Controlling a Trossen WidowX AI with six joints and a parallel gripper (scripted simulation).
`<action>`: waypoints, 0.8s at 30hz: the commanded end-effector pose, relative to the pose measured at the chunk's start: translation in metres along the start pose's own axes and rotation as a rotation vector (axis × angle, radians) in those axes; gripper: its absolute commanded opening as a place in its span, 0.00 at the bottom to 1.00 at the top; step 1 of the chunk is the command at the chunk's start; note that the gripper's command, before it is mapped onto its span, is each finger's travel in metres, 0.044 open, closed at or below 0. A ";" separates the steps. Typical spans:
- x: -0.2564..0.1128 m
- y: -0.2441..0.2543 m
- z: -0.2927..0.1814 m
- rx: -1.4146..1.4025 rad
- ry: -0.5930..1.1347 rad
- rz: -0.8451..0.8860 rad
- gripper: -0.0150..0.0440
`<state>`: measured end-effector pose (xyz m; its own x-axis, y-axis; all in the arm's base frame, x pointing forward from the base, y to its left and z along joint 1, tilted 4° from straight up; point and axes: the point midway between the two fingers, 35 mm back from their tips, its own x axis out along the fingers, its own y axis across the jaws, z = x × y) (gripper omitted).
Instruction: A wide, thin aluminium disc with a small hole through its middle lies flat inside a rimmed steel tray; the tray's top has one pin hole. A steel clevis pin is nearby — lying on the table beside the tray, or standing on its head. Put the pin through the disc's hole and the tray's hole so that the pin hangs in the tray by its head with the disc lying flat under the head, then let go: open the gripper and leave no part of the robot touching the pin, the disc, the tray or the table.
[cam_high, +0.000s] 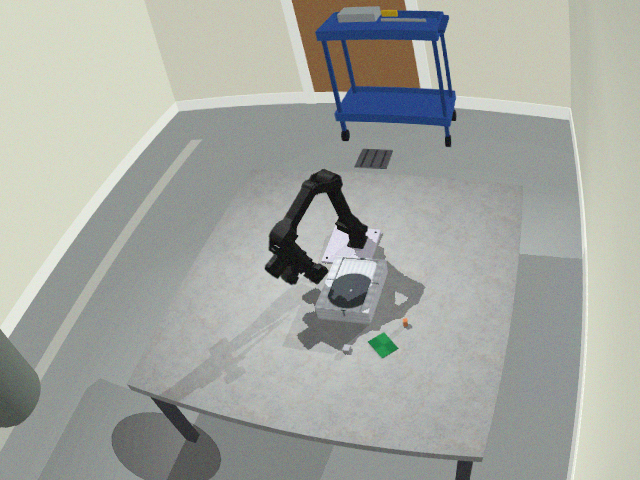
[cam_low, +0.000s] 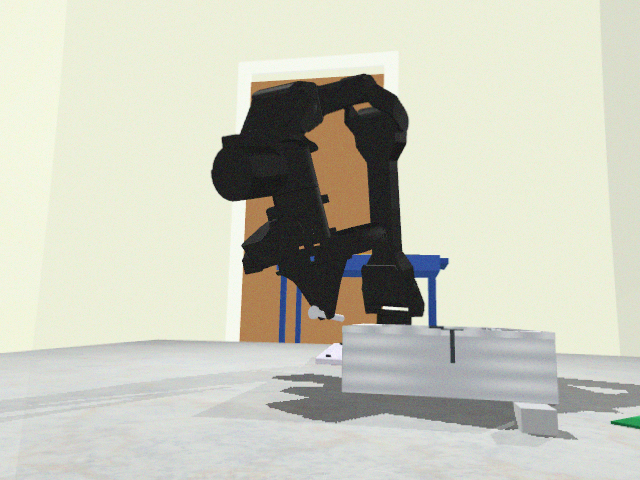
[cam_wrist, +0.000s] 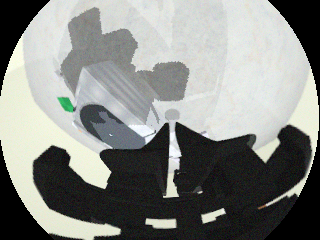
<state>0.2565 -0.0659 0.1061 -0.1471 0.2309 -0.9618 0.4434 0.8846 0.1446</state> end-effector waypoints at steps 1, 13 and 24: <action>-0.001 0.012 -0.004 -0.153 -0.031 -0.017 0.25; -0.001 0.041 -0.013 -0.550 -0.070 -0.076 0.25; -0.001 0.066 -0.024 -0.922 -0.095 -0.141 0.25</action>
<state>0.2660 -0.0059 0.1183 -0.0793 0.1209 -0.9895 -0.3339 0.9320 0.1407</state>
